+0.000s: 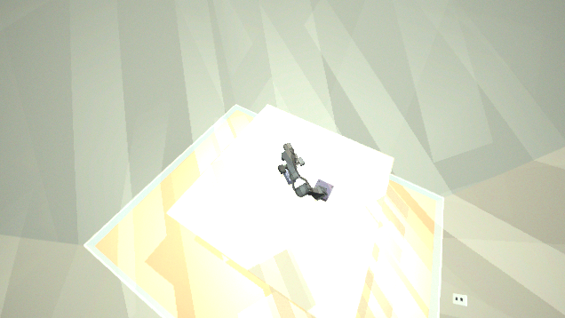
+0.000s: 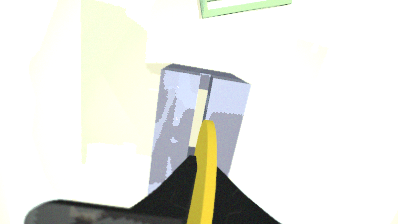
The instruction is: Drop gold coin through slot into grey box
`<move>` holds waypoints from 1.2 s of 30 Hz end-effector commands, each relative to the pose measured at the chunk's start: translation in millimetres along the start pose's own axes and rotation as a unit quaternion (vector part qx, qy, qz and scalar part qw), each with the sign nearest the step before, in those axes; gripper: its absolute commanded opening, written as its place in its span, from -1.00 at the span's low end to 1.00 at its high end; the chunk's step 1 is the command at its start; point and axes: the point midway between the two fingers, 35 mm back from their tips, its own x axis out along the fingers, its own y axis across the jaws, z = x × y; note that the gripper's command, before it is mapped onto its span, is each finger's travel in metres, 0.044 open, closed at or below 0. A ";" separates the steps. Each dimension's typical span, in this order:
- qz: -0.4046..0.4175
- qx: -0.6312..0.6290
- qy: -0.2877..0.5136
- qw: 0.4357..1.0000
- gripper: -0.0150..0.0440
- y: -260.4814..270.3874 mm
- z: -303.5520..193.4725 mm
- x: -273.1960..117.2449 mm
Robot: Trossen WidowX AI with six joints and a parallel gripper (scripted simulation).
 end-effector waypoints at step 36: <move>-0.001 0.007 -0.002 1.000 -0.49 0.7 -6.9 8.2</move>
